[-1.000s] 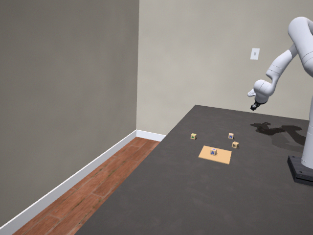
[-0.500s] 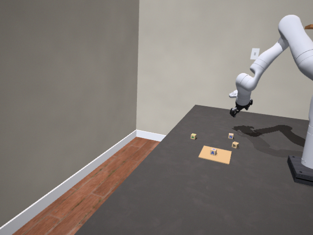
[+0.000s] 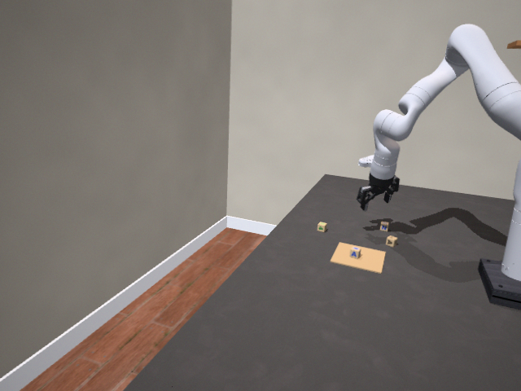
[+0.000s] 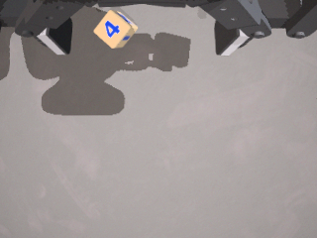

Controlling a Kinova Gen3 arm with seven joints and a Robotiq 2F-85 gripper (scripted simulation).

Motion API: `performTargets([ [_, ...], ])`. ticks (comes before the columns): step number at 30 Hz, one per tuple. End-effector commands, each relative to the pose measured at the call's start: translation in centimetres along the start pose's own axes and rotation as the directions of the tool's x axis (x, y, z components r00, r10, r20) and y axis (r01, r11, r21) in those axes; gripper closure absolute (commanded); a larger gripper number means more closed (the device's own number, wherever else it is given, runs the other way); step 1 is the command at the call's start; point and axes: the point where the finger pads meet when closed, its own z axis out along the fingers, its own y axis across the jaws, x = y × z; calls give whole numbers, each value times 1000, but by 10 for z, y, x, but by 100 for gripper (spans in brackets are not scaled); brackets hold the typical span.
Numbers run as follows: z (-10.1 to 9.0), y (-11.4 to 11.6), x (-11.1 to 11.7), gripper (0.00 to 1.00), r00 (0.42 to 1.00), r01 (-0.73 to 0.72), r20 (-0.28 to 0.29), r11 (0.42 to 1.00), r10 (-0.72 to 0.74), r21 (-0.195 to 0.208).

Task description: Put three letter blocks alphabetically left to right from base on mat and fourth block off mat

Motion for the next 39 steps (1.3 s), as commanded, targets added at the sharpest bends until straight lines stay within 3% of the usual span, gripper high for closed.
performTargets([
  [1, -20, -39, -21, 0, 999, 31, 27, 998, -32, 58],
  [7, -59, -92, -75, 0, 990, 32, 128, 989, -51, 147],
  [9, -59, -92, -75, 0, 990, 32, 128, 989, -51, 147],
  [15, -93, -127, -120, 0, 975, 33, 210, 977, -78, 209],
  [21, -119, -147, -153, 0, 958, 34, 266, 968, -102, 248],
  [31, -137, -158, -176, 0, 945, 35, 304, 962, -120, 272],
  [39, -141, -160, -181, 0, 942, 35, 312, 960, -124, 277],
])
